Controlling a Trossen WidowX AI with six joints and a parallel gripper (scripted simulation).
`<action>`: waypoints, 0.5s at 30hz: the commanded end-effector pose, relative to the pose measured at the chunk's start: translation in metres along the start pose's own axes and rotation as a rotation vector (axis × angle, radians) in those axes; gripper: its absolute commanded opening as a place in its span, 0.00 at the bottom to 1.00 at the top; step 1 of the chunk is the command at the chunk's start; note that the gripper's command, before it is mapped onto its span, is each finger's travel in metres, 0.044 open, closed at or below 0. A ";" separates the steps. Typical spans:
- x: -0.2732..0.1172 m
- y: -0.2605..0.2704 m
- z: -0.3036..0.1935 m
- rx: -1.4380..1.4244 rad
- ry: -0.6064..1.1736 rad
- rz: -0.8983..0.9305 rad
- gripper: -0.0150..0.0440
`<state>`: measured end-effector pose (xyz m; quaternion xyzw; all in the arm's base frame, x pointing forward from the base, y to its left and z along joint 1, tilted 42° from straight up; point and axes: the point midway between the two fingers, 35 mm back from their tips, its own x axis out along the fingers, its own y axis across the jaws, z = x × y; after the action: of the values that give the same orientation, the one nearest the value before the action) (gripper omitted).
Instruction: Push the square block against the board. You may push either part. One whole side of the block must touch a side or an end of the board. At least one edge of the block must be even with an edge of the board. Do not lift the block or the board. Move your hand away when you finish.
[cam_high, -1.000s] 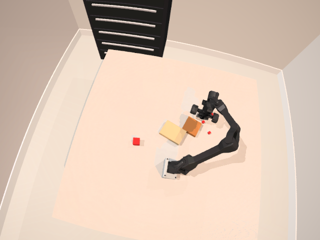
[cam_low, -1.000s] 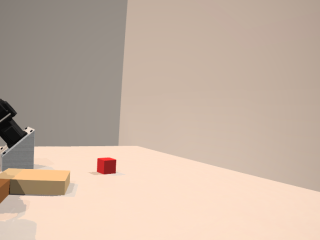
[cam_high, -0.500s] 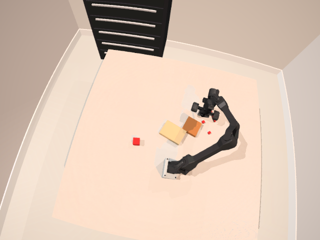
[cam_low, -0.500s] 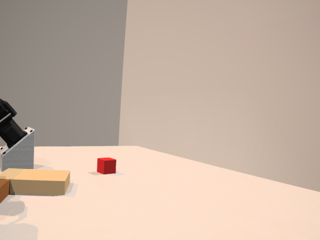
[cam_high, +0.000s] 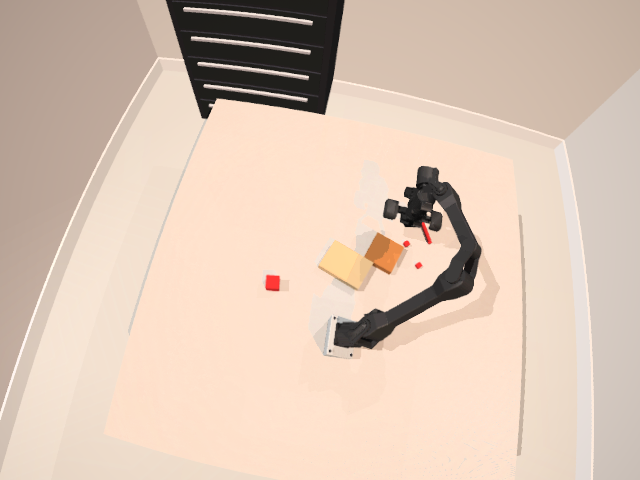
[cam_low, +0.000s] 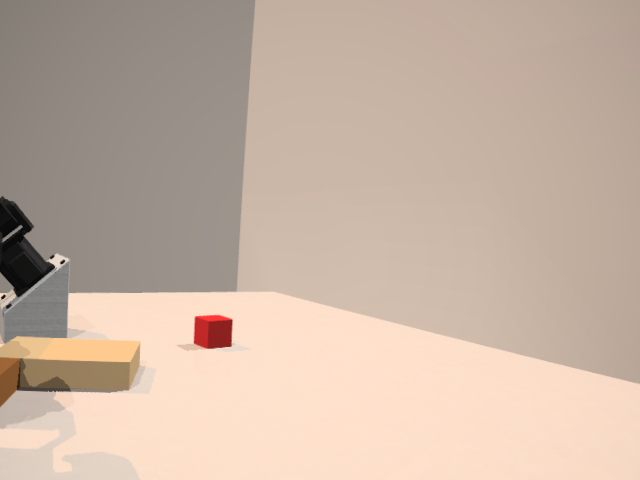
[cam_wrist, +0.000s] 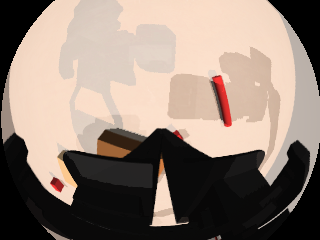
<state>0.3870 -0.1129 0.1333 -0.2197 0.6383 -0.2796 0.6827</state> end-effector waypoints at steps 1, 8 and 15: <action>0.002 0.014 -0.003 -0.122 0.006 0.000 0.25; 0.002 0.037 -0.007 -0.365 0.006 0.004 0.25; 0.002 0.059 -0.014 -0.608 0.006 0.007 0.25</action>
<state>0.3821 -0.0752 0.1032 -0.3860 0.6859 -0.1072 0.6075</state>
